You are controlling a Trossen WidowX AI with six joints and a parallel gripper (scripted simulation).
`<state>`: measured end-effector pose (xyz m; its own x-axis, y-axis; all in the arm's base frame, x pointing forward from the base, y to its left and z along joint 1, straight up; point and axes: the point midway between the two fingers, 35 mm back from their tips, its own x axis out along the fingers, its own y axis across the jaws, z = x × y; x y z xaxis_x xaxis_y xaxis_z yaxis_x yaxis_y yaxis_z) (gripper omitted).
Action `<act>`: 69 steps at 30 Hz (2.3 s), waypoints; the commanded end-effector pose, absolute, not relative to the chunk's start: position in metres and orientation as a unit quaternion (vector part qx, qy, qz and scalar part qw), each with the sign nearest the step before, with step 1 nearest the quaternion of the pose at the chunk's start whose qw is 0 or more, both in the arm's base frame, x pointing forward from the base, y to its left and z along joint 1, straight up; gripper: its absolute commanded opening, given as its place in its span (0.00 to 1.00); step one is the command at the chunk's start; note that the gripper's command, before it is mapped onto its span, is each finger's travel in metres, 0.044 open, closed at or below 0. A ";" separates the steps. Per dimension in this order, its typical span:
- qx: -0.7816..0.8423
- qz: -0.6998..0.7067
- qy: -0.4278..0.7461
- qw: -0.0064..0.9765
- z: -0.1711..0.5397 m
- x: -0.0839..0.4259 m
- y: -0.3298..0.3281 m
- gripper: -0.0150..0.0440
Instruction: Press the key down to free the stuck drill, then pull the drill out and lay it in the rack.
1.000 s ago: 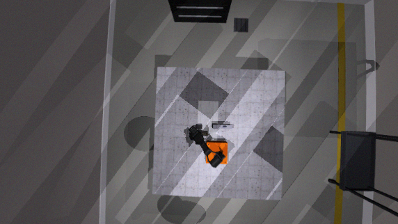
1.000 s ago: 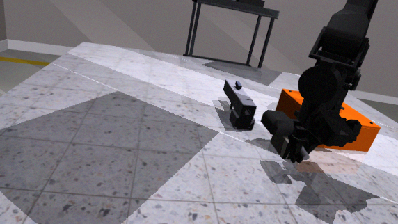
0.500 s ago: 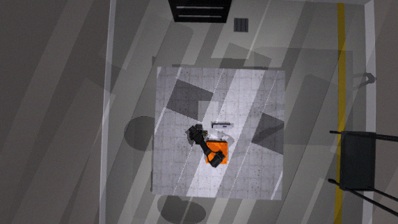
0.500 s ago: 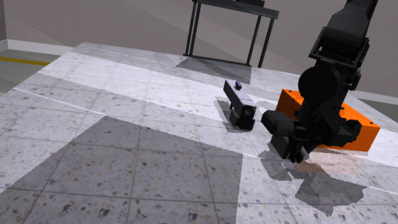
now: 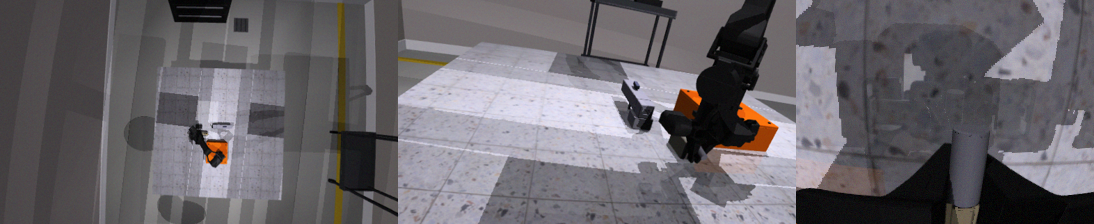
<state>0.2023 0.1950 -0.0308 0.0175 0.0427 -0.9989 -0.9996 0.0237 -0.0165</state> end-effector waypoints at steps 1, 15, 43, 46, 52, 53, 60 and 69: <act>-0.491 0.495 0.498 0.515 -0.033 0.202 0.187 0.25; -0.491 0.495 0.498 0.515 -0.033 0.202 0.187 0.25; -0.491 0.495 0.498 0.515 -0.033 0.202 0.187 0.25; -0.491 0.495 0.498 0.515 -0.033 0.202 0.187 0.25; -0.491 0.495 0.498 0.515 -0.033 0.202 0.187 0.25; -0.491 0.495 0.498 0.515 -0.033 0.202 0.187 0.25; -0.487 0.501 0.491 0.521 -0.031 0.202 0.195 0.52; -0.487 0.501 0.491 0.521 -0.031 0.202 0.195 0.92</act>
